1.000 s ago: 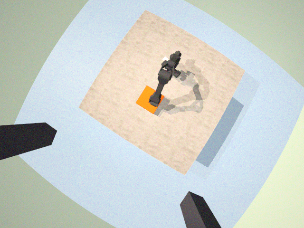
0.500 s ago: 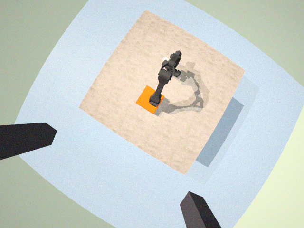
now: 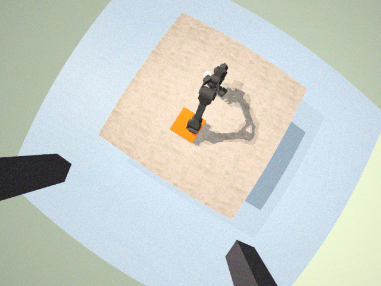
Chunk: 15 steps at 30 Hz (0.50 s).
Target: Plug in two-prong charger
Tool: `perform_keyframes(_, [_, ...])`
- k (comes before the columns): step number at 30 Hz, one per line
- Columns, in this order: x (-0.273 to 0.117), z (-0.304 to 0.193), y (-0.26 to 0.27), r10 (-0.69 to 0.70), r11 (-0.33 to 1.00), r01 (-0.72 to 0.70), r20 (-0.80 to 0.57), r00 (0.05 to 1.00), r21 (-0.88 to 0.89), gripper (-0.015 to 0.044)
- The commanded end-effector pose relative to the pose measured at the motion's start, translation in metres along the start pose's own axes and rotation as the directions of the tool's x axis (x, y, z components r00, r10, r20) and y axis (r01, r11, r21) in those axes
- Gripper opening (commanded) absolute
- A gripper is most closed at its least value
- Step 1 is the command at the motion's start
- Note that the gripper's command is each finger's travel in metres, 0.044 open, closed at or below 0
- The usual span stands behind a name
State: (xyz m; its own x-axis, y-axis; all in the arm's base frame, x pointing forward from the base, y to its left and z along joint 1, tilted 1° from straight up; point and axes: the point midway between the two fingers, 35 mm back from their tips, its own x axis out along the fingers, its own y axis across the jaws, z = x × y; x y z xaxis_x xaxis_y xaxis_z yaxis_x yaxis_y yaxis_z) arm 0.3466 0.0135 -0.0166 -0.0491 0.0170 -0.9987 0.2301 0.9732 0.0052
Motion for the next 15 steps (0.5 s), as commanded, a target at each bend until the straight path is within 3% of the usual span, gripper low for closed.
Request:
perform_keyframes(1, [-0.0014,0.0025,0.0009,0.005,1.0,-0.005,0.002,1.0,-0.003,0.0])
perform_keyframes(15, [-0.0012,0.0044,0.0009,0.005,1.0,-0.005,0.002,1.0,-0.003,0.0])
